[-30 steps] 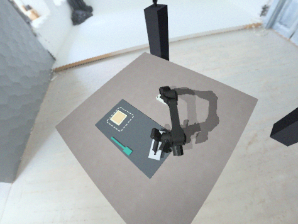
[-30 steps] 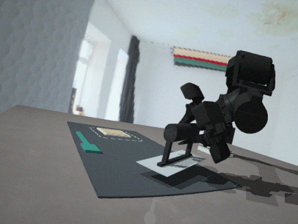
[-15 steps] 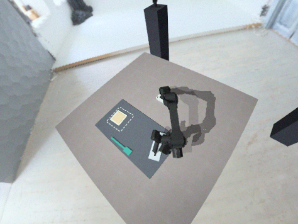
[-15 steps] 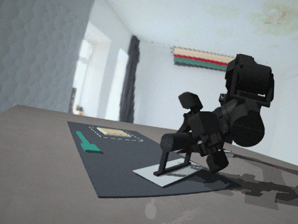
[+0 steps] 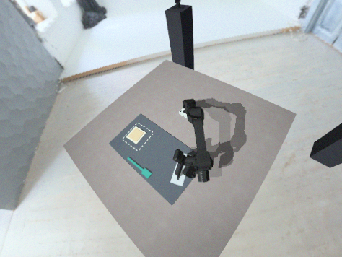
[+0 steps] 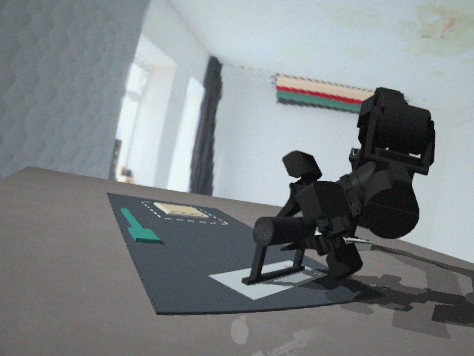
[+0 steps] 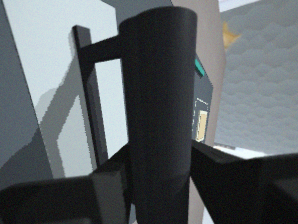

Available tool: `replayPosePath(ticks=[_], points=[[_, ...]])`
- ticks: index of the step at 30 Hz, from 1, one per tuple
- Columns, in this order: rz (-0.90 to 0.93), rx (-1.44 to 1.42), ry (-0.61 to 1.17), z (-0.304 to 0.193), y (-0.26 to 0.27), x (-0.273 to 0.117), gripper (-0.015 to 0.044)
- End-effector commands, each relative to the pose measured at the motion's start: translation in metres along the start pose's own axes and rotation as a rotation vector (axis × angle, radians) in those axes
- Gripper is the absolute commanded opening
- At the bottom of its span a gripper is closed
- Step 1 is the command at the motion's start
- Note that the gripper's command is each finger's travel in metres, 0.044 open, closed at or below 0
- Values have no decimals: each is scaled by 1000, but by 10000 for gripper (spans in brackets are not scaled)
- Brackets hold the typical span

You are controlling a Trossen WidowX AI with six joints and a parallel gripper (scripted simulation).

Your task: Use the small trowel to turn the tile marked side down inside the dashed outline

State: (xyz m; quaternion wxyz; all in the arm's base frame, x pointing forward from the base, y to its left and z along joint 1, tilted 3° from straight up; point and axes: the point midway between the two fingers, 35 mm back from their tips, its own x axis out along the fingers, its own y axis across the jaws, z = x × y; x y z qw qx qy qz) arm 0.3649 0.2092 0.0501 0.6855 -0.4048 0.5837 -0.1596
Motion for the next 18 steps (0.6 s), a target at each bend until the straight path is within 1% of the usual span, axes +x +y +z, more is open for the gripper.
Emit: replayPosePath(ticks=[1, 2, 11, 18], points=[[0, 5, -1, 1, 0, 0, 289], [0, 5, -1, 1, 0, 0, 300], [1, 1, 0, -1, -2, -1, 300], [10, -19, -29, -45, -57, -33, 300]])
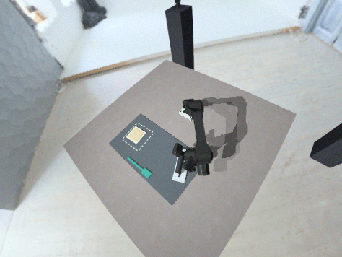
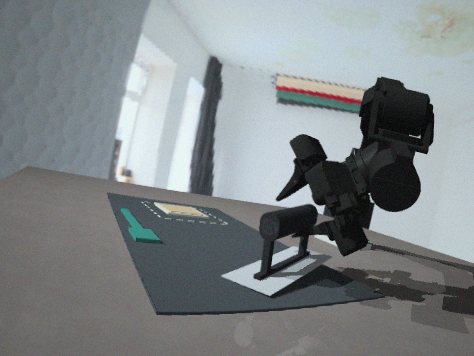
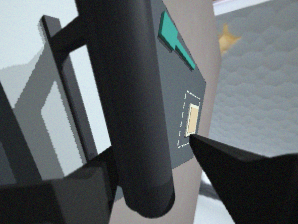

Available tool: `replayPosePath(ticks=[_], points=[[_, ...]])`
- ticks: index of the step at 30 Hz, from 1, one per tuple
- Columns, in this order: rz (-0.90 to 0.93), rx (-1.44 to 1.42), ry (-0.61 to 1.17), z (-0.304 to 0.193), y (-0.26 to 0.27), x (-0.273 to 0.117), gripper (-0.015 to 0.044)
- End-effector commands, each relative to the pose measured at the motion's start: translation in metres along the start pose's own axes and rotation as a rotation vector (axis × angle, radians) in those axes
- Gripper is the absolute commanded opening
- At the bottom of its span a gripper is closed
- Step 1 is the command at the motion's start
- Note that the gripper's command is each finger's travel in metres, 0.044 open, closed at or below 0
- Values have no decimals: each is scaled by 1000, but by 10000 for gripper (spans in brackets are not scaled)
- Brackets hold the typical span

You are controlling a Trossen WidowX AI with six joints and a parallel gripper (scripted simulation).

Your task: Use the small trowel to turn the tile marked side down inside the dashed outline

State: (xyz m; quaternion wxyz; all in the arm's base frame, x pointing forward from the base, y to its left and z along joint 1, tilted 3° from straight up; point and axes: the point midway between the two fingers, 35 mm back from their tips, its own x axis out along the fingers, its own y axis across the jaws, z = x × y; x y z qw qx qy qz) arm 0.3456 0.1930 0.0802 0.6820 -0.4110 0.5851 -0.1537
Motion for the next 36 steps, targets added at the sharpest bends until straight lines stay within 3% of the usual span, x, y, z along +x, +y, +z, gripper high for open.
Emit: replayPosePath(ticks=[1, 36], points=[[10, -3, -33, -29, -37, -23, 300], [12, -8, -39, -41, -48, -28, 300]])
